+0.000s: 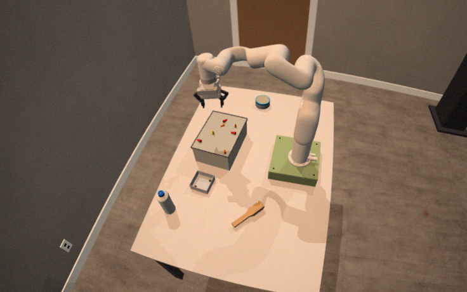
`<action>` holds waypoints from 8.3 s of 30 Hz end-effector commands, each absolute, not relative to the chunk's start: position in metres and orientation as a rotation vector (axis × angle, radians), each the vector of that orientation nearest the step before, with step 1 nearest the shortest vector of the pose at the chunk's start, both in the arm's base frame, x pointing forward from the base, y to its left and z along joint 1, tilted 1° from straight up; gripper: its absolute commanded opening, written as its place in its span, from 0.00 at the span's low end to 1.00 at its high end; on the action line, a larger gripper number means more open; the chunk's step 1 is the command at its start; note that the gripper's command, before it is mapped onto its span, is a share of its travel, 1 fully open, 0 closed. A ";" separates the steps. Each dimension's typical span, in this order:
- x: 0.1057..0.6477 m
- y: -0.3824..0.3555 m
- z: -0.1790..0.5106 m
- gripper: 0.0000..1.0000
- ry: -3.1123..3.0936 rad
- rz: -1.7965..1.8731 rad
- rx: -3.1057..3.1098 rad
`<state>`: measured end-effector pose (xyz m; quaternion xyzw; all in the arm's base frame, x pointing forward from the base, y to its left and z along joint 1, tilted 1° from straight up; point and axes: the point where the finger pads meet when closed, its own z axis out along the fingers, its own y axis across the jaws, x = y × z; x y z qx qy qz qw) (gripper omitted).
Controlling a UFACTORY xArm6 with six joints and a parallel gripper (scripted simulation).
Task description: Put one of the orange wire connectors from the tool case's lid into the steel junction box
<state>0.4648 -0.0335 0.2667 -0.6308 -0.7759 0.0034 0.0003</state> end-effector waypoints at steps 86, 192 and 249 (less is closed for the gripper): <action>0.386 0.085 0.096 0.27 -2.656 0.014 -1.703; 0.387 0.086 0.114 0.03 -2.656 0.014 -1.703; 0.490 0.208 0.146 0.03 -2.656 0.014 -1.703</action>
